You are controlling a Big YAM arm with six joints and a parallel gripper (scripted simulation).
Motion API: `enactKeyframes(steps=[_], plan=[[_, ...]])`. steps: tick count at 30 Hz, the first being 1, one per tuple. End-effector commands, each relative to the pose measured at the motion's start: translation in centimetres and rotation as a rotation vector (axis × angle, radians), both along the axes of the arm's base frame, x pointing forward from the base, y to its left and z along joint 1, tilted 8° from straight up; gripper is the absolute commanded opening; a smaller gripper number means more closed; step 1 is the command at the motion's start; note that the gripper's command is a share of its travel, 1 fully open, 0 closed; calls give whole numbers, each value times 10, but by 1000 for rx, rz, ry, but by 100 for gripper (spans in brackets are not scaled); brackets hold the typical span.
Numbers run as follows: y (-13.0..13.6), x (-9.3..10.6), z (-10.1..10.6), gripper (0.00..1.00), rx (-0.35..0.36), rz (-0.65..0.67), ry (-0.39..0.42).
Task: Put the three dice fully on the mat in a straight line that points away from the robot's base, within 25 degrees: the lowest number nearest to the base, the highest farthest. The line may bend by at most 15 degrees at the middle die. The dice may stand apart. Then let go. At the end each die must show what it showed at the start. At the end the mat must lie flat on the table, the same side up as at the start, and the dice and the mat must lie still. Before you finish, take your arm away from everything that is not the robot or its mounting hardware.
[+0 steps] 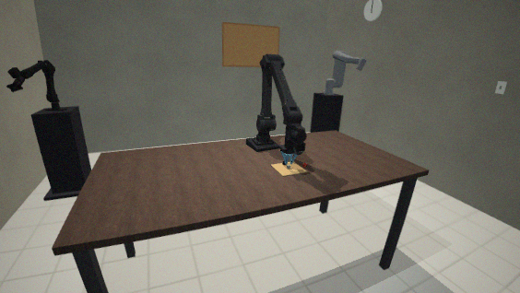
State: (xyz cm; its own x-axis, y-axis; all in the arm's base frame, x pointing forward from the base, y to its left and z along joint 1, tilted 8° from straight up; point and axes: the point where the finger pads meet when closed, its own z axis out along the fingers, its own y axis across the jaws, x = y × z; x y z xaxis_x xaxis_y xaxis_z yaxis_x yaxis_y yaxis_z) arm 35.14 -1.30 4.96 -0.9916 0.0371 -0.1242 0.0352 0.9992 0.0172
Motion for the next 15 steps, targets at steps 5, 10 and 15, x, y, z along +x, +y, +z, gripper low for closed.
enactKeyframes(steps=[5,10,15], plan=[[-3,22,69,30,-6,0,-85],[-5,17,94,30,-7,0,-87],[-4,16,91,30,-5,1,-56]])
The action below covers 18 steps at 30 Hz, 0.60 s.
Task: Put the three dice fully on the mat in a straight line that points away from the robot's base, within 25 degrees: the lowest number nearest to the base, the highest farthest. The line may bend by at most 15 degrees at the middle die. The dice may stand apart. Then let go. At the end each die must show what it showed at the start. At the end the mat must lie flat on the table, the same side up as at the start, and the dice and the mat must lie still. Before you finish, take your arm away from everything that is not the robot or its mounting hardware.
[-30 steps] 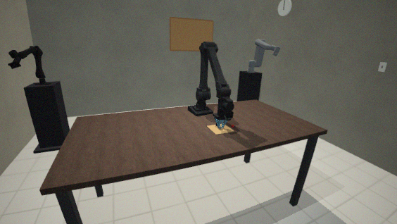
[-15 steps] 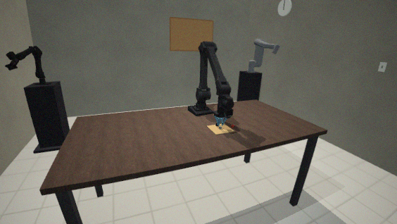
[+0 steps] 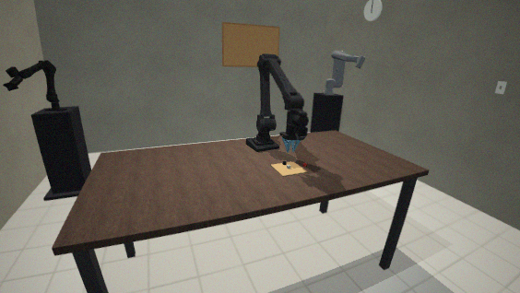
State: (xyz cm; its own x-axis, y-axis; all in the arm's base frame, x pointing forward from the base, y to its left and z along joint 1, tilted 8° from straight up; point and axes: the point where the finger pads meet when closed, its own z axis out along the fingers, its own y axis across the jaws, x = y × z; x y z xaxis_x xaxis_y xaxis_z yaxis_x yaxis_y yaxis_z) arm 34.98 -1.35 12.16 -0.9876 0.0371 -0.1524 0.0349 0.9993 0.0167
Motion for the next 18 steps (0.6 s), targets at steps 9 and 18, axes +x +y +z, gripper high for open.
enactKeyframes(steps=[9,18], plan=[[-4,19,30,100,-5,0,-56],[-4,19,30,100,-5,0,-56]])
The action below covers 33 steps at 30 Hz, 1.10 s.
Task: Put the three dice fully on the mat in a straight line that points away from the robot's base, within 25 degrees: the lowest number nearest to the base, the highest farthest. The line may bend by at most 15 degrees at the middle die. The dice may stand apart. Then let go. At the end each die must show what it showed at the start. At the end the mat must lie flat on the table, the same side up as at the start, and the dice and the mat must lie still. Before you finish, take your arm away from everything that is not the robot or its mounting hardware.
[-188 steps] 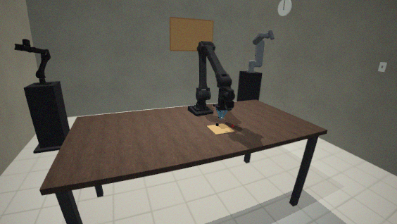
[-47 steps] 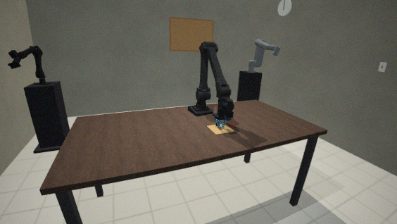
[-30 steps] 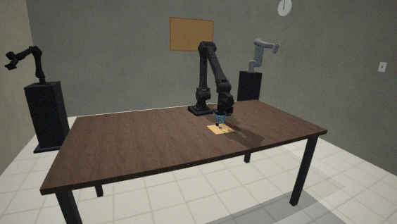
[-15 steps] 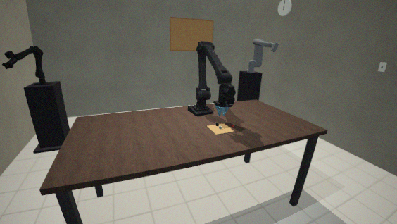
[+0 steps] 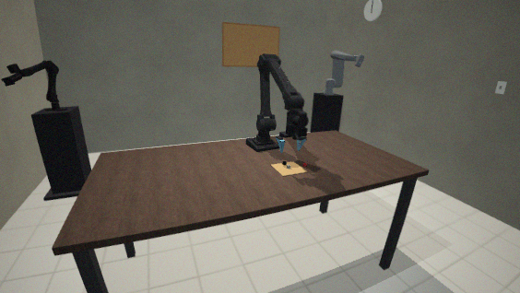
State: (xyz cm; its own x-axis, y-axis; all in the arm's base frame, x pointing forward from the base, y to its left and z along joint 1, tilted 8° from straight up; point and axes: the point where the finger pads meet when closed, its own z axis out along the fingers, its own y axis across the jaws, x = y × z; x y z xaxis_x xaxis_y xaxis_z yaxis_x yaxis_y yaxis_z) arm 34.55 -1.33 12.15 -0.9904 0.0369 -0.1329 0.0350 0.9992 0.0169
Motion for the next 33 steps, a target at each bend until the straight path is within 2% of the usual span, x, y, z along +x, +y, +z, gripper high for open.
enactKeyframes(steps=[1,8,14,18,23,24,28,31,32,33], plan=[[-4,23,30,100,-6,-1,-76],[-4,23,30,100,-6,2,-76],[5,26,26,100,-16,78,-74],[17,30,21,100,-46,272,-74],[27,31,19,100,-73,444,-75],[27,31,19,100,-73,446,-75],[37,32,17,100,-99,610,-76],[39,32,17,100,-103,636,-77],[45,32,16,100,-117,727,-77],[45,32,16,100,-119,738,-77]])
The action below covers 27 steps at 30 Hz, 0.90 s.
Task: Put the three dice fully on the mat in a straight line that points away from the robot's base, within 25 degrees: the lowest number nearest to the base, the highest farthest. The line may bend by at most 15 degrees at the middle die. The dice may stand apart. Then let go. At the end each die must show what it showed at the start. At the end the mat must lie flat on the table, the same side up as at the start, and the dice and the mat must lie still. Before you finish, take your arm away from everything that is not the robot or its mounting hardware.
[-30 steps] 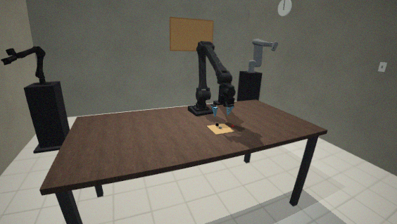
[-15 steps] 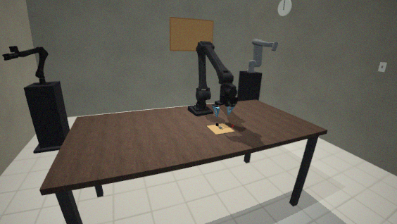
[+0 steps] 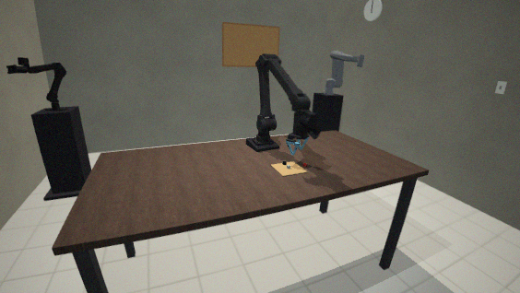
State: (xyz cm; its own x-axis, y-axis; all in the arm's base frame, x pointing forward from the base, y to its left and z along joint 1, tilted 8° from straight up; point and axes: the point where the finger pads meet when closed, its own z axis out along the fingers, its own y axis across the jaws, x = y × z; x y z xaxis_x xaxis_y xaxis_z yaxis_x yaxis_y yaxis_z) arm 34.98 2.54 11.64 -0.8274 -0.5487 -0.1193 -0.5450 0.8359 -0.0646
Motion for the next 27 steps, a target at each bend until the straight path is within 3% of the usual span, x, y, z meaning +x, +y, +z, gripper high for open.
enactKeyframes(steps=[1,13,15,17,27], plan=[[9,28,20,100,-24,180,-70],[34,28,16,100,-90,586,-73],[34,28,16,100,-90,586,-73],[41,28,14,100,-108,701,-74],[61,26,10,100,-159,1022,-77]])
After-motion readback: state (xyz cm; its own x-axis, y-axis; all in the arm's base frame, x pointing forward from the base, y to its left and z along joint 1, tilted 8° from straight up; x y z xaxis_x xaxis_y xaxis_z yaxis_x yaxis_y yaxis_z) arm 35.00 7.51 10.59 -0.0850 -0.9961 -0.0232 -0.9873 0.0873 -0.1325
